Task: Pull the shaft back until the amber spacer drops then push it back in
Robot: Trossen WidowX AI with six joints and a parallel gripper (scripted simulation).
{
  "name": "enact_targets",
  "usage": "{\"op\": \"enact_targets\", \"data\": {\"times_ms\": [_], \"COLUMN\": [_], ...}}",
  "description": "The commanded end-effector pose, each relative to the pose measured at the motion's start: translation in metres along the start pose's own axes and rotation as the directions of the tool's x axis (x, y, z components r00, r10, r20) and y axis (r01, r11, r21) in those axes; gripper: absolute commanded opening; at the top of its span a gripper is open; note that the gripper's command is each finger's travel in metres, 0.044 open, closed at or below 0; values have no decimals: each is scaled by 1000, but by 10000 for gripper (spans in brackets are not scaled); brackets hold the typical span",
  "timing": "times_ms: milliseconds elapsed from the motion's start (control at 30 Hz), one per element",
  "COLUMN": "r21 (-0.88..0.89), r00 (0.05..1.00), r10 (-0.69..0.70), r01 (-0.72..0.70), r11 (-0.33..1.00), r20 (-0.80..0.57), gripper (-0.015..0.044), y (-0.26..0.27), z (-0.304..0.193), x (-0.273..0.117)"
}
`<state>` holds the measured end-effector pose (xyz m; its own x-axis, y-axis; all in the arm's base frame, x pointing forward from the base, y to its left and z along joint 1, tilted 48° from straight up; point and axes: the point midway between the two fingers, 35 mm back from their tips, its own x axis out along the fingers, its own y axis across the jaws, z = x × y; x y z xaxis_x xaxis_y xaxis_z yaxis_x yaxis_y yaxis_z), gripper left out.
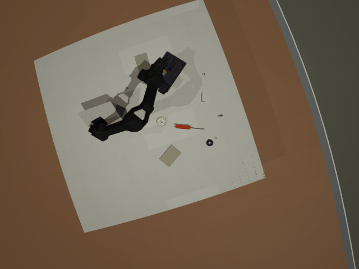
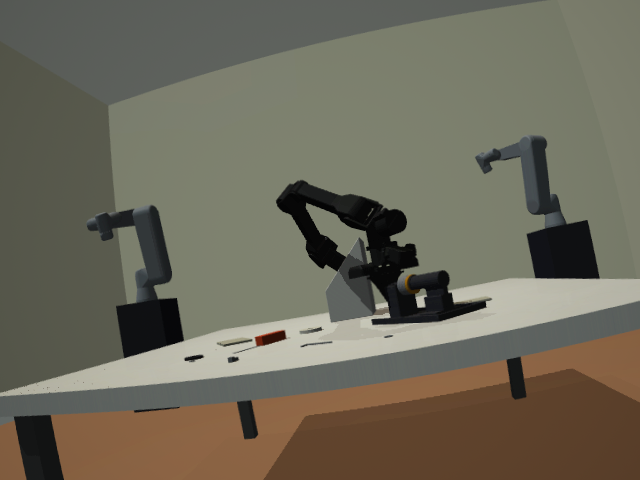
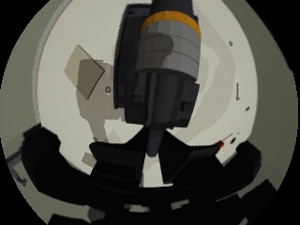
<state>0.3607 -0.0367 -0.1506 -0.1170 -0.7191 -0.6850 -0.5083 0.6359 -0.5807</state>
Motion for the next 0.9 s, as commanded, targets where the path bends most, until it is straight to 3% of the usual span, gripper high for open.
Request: {"op": "enact_targets", "data": {"times_ms": [0,867], "r21": [-2,-2], "r00": [1000,1000], "r10": [-4,-4], "r01": [4,4], "r11": [1000,1000], "r20": [-3,-3], "gripper": [0,0], "y": [-1,0], "z": [-4,-11], "x": [0,0]}}
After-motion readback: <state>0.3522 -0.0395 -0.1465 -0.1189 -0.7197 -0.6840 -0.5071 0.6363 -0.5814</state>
